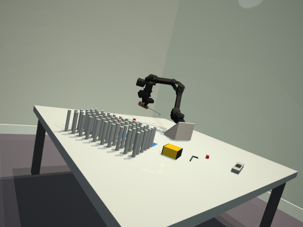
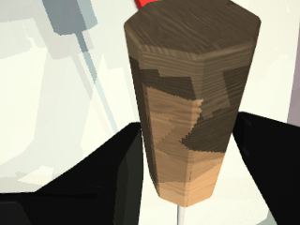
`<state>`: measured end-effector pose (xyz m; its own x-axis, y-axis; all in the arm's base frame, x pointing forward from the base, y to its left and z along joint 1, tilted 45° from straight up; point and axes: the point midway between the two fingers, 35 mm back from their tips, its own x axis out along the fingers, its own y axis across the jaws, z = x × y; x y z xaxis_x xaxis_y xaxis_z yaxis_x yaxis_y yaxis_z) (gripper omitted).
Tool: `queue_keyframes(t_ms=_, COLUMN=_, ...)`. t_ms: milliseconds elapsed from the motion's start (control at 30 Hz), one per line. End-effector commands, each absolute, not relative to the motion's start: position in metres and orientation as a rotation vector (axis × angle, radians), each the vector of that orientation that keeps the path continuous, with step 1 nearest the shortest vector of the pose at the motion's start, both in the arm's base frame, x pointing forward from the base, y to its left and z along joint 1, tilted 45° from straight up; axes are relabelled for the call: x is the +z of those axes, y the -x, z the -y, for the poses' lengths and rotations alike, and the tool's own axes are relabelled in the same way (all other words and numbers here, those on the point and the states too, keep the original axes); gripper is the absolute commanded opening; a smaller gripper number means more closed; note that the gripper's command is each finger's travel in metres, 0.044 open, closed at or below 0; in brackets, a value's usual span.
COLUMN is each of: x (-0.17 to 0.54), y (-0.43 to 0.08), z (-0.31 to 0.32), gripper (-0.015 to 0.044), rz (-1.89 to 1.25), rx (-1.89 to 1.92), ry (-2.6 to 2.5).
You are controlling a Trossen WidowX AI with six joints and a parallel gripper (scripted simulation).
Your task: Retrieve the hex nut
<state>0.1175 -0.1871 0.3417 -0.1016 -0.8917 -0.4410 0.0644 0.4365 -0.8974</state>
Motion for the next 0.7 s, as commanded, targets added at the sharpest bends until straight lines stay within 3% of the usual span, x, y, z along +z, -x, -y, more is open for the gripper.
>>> queue_keyframes(t_ms=0, x=0.332, y=-0.134, z=0.183, gripper=0.0, rz=-1.358, rx=-0.983, ry=0.688)
queue_keyframes(t_ms=667, x=0.296, y=-0.191, z=0.148, gripper=0.0, rz=-1.007, rx=-1.053, ry=0.167)
